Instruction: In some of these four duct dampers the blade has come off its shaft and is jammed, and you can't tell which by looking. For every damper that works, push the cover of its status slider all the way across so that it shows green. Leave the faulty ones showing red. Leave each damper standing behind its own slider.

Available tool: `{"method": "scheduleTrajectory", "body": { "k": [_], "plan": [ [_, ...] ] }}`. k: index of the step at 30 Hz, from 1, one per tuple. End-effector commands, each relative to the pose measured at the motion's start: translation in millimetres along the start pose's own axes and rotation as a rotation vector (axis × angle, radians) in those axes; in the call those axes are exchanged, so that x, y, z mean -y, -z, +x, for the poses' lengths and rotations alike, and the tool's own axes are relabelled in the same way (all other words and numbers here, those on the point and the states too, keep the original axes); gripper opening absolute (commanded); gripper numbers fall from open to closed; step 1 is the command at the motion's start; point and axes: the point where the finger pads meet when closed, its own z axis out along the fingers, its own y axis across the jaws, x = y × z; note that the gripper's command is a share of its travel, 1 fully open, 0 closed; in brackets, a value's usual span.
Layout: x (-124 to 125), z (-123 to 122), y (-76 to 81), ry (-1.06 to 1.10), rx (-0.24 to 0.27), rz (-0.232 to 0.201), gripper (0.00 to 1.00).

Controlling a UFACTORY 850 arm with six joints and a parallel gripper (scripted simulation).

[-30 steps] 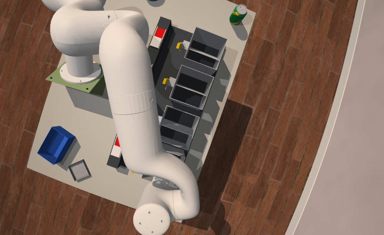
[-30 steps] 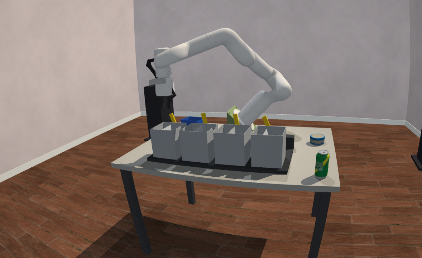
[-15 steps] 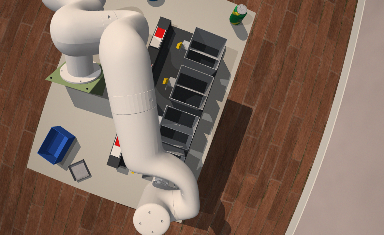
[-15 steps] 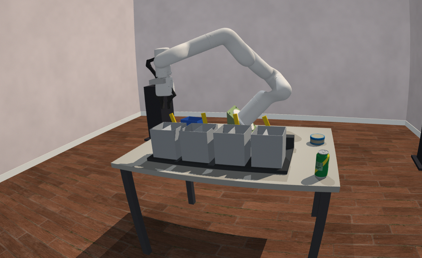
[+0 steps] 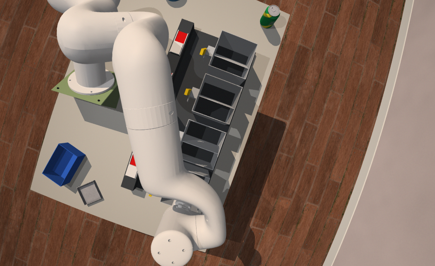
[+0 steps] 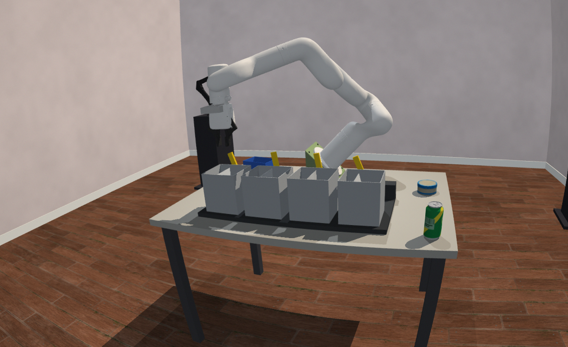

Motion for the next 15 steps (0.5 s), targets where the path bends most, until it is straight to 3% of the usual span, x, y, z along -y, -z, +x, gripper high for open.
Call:
{"method": "scheduleTrajectory", "body": {
  "k": [1,11,15],
  "plan": [
    [-0.1,0.5,1.5,0.001,-0.002,-0.002,0.39],
    [0.6,0.7,1.6,0.001,-0.002,-0.002,0.39],
    [14.8,3.9,3.2,0.001,-0.002,-0.001,0.39]
  ]
}}
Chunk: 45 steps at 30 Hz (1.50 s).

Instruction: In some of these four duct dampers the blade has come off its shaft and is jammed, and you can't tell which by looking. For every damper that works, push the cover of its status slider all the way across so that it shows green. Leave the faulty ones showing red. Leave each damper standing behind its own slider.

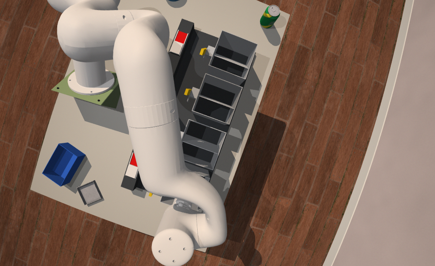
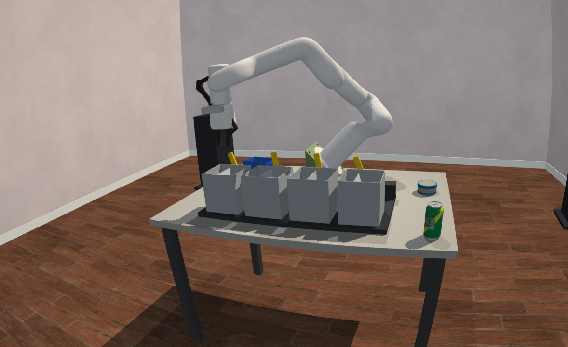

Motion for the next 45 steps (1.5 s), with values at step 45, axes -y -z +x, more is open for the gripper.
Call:
{"method": "scheduleTrajectory", "body": {
  "k": [45],
  "plan": [
    [180.3,-0.5,0.1,-0.001,0.004,-0.005,0.39]
  ]
}}
